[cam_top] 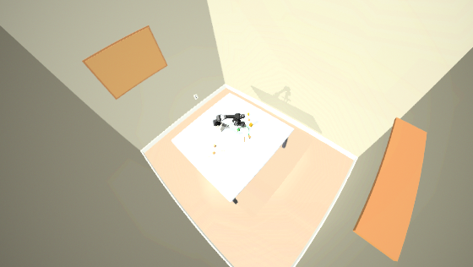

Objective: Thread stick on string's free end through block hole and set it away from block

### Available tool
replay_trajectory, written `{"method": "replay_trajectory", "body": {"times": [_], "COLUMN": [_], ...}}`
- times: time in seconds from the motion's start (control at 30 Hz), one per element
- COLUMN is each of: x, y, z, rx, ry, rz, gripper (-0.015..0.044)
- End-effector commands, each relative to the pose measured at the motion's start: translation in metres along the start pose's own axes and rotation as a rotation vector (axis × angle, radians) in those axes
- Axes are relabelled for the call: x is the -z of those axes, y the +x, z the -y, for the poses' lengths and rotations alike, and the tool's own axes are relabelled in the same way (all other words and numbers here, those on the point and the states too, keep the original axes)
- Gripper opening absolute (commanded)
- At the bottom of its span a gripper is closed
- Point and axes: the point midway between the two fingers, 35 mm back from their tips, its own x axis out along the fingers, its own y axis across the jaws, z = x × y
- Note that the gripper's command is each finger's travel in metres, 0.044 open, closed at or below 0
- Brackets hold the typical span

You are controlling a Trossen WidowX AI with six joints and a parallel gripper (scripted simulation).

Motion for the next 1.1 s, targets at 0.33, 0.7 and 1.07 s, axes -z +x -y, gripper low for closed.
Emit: {"method": "replay_trajectory", "body": {"times": [0.33, 0.7, 1.07], "x": [-0.008, -0.027, -0.038], "y": [-0.014, -0.016, -0.016], "z": [-0.001, 0.000, 0.000], "rx": [-0.004, 0.001, 0.008], "ry": [-0.423, -1.462, -1.977], "rz": [0.000, 0.007, 0.008], "gripper": [0.0124, 0.0124, 0.0124]}}
